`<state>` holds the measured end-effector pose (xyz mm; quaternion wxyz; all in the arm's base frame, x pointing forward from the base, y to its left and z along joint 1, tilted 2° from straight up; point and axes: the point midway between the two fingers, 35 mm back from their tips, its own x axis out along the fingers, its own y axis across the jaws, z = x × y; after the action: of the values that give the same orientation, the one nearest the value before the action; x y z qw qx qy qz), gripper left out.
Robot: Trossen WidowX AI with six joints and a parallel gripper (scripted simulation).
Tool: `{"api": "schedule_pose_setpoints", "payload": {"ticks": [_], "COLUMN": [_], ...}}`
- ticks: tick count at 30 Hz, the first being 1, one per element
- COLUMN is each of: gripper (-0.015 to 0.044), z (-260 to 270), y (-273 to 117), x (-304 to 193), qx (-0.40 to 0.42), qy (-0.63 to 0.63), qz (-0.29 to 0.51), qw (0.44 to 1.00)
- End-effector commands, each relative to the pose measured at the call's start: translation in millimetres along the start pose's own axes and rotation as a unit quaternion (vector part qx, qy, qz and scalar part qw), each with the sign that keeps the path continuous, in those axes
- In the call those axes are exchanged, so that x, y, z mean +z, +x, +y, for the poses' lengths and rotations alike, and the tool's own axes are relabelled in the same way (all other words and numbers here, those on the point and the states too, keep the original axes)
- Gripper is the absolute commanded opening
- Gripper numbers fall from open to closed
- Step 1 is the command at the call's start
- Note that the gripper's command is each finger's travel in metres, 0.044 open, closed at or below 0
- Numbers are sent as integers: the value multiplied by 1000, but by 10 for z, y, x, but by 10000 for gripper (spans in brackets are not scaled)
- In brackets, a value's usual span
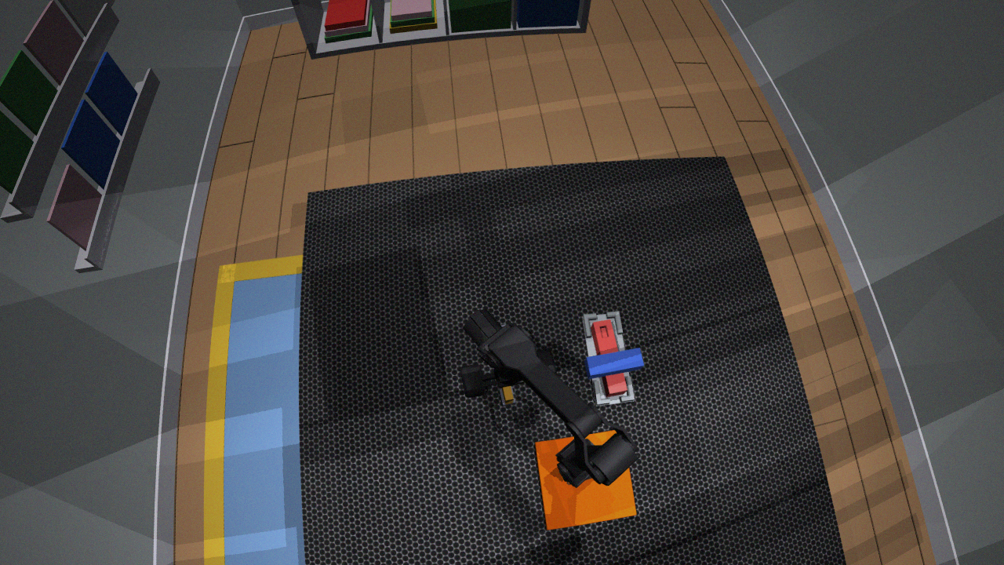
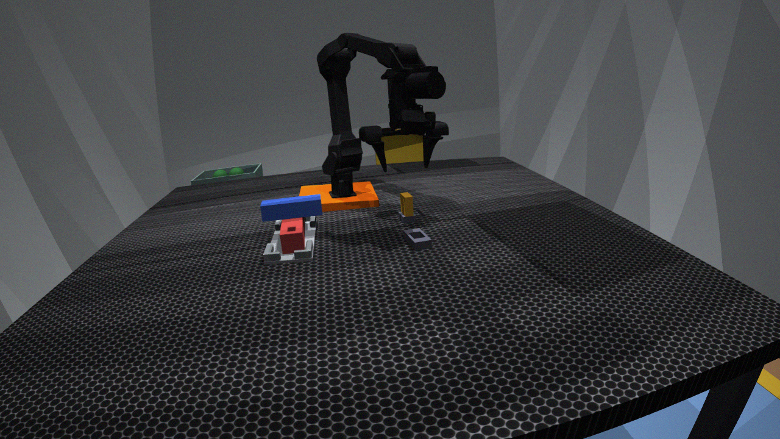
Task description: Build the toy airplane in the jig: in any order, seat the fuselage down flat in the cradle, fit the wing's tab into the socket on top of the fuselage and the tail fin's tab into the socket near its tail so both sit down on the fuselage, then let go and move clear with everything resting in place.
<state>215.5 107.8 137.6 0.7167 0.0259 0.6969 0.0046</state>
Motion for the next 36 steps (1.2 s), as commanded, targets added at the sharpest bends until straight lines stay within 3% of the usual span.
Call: {"api": "schedule_pose_setpoints", "payload": {"ticks": [1,36], "gripper": [440,440], "z": [-3,1], "y": [273,803], "x": [-48,-47], "qx": [-1,-1], "qy": [2,2], "qz": [7,7], "qw": [1000,1000]}}
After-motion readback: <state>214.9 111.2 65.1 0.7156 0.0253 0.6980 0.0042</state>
